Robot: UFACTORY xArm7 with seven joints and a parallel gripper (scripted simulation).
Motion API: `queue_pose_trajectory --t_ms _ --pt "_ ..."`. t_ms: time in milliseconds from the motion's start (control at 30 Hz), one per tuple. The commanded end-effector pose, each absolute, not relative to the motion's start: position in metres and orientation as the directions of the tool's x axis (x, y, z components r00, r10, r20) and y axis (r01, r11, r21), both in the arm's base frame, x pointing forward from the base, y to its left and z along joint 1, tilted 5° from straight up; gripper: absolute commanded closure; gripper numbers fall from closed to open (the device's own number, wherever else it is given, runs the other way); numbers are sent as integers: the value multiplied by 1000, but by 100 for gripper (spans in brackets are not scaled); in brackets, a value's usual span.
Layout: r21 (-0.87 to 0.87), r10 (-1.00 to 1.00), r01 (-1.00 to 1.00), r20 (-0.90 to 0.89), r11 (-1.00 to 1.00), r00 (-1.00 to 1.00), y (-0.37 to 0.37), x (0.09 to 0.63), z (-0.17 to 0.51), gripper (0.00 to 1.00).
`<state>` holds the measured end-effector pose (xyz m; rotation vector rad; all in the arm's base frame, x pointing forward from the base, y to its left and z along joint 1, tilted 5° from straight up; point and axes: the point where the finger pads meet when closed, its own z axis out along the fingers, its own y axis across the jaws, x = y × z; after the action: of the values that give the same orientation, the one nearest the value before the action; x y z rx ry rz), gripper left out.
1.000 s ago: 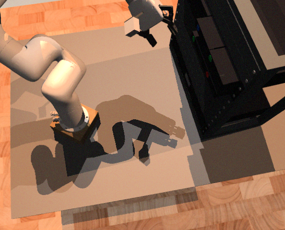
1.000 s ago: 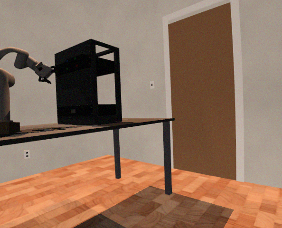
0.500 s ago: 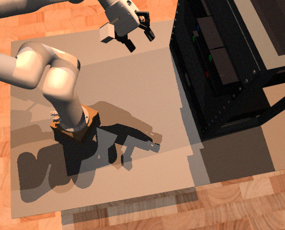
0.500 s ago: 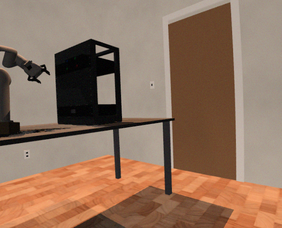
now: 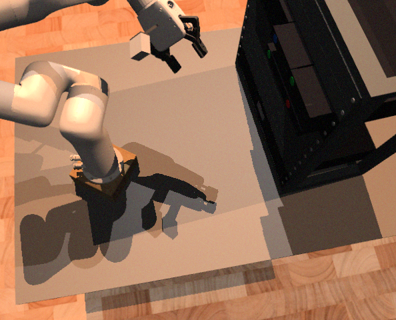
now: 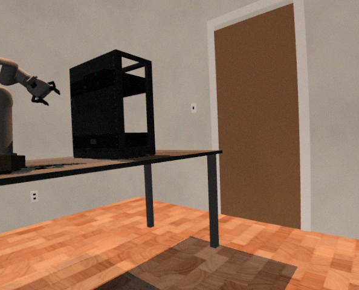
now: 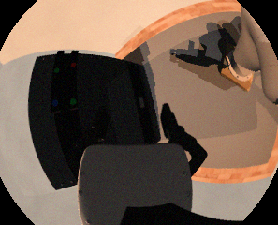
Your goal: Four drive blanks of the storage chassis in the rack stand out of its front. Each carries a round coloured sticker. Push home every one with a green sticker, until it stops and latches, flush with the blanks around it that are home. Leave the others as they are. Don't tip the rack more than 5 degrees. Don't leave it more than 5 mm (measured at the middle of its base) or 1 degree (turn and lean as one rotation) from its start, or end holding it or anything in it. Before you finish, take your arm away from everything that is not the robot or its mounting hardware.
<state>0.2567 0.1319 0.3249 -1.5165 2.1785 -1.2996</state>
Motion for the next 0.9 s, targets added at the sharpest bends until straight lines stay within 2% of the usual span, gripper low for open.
queue_pose_trajectory --t_ms 0,867 --pt "-739 -833 -667 306 97 -460 133 257 326 0" --pt "-746 -852 -648 231 155 -470 139 258 326 0"
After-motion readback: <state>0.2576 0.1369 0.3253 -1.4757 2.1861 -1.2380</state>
